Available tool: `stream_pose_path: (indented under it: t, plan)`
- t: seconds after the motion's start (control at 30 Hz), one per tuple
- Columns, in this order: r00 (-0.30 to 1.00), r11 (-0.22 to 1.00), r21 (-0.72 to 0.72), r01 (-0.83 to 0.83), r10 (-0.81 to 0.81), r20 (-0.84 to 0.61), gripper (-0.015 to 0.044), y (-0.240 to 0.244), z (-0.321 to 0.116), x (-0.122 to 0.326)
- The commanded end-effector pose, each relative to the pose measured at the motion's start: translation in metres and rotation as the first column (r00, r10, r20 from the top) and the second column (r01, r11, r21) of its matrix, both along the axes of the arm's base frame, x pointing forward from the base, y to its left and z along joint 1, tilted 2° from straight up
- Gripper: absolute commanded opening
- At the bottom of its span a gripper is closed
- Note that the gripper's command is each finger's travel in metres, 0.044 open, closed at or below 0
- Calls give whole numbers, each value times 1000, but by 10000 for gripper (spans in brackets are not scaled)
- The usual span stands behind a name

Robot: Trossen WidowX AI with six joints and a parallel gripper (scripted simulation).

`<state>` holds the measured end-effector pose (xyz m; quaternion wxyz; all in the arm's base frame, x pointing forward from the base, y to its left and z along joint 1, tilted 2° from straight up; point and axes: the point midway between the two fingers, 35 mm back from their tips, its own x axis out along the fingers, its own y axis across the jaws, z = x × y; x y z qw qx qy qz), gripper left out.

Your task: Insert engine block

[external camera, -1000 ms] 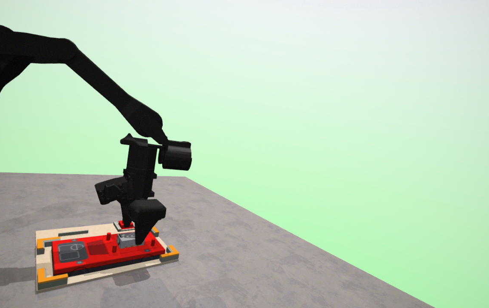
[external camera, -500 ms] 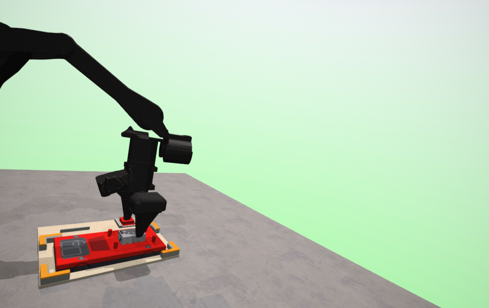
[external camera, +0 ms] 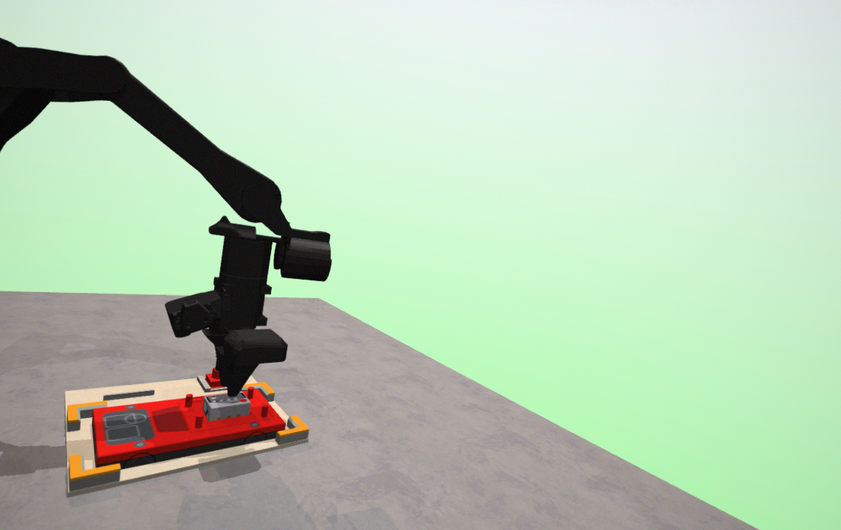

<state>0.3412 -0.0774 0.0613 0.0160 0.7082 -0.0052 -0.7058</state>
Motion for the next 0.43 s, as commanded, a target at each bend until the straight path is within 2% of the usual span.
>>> stream_pose_path:
  t: [0.0, 0.03, 0.4]
  plan:
    - [1000, 1000, 5, -6, 6, 1, 20, 1, 1, 0]
    - [1000, 1000, 5, -6, 6, 1, 0, 1, 1, 0]
    - [1000, 1000, 5, -6, 6, 1, 0, 1, 1, 0]
